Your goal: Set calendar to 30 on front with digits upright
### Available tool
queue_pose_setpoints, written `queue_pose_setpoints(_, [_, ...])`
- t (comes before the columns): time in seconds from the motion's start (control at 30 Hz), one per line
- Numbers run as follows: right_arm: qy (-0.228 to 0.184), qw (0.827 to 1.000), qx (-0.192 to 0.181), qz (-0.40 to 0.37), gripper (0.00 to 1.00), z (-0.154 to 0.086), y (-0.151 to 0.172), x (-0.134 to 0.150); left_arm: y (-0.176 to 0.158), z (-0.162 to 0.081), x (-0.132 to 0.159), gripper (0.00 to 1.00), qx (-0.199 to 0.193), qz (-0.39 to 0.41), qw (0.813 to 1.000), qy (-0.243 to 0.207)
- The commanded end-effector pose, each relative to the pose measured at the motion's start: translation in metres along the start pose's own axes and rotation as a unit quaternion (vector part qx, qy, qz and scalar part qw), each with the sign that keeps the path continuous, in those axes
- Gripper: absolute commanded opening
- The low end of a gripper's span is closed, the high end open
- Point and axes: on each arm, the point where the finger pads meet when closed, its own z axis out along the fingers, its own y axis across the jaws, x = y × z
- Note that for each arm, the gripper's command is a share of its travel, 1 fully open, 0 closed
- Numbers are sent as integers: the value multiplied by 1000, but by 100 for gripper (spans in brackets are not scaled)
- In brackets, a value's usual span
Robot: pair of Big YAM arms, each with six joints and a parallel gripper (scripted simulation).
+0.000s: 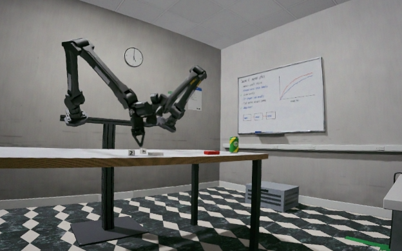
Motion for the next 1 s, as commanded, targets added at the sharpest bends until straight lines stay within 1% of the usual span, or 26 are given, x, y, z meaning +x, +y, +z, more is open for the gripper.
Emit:
queue_pose_setpoints(0.0, [46,998,10,43,53,-1,-25,11,13,24,2,100,-26,9,999,-28])
queue_pose_setpoints(0.07, [77,995,29,57,53,-7,-43,28,15,32,8,100,-27,11,999,-36])
queue_pose_setpoints(0.1, [83,994,43,66,53,-18,-56,33,15,35,11,100,-27,12,999,-40])
queue_pose_setpoints(0.2, [99,992,54,65,53,-22,-66,44,15,39,15,100,-26,12,999,-45])
queue_pose_setpoints(0.23, [102,991,56,63,53,-23,-68,45,12,33,23,100,-20,13,999,-38])
queue_pose_setpoints(0.27, [103,991,55,61,53,-21,-67,46,12,33,24,100,-18,7,999,-38])
queue_pose_setpoints(0.3, [99,992,54,54,53,-19,-63,36,7,32,24,100,-11,9,999,-35])
queue_pose_setpoints(0.33, [98,992,53,54,53,-19,-62,35,7,31,18,100,-12,8,999,-41])
queue_pose_setpoints(0.5, [98,992,53,54,53,-19,-62,35,8,31,19,100,-13,8,999,-40])
queue_pose_setpoints(0.53, [101,992,51,58,53,-9,-58,35,8,31,19,100,-13,8,999,-40])
queue_pose_setpoints(0.77, [97,992,52,54,53,3,-62,30,8,31,19,100,-13,8,999,-40])
queue_pose_setpoints(0.83, [102,992,52,60,53,9,-67,38,8,31,19,100,-13,8,999,-40])
queue_pose_setpoints(0.97, [103,992,52,56,53,12,-68,39,8,31,19,100,-13,8,999,-40])
